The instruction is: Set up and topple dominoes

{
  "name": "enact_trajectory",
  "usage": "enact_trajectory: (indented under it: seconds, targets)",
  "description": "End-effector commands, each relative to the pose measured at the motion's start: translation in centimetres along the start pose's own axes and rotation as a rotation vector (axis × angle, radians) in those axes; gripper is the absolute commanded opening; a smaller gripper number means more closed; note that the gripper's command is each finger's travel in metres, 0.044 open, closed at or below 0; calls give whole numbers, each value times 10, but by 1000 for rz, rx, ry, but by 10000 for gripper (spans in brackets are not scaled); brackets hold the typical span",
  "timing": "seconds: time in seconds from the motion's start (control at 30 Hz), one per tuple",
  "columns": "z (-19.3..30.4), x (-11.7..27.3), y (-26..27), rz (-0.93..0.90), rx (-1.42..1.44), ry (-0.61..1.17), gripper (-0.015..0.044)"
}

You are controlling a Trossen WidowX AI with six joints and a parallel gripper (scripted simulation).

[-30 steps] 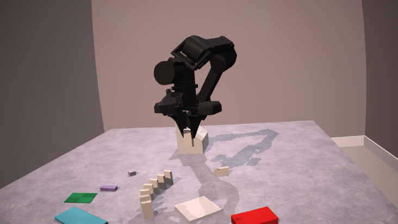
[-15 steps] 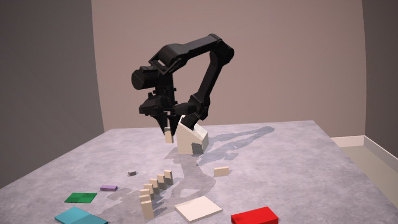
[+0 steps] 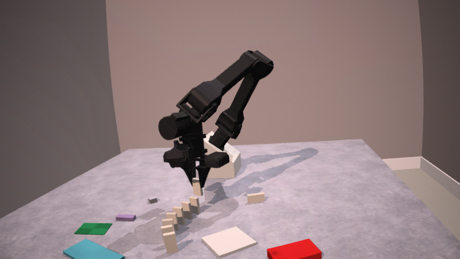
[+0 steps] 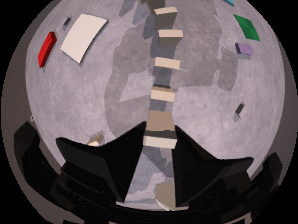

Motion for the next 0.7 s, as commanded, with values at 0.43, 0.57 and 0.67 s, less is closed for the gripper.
enact_trajectory:
  seconds: [0.43, 0.57, 0.67]
  targets:
    - [10, -43, -2, -9, -8, 14, 107]
    - [10, -43, -2, -9, -8, 14, 133]
    - [10, -43, -2, -9, -8, 14, 212]
Point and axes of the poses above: the point midway between the two fingers, 35 mm back from their tips, its own x axis back along the fingers, its own y axis across the jaws, z = x × y, the point moved 5 cm from there along x, back along the fingers, and after that the axes turned 15 degrees about -x, right-handed, at the moved point
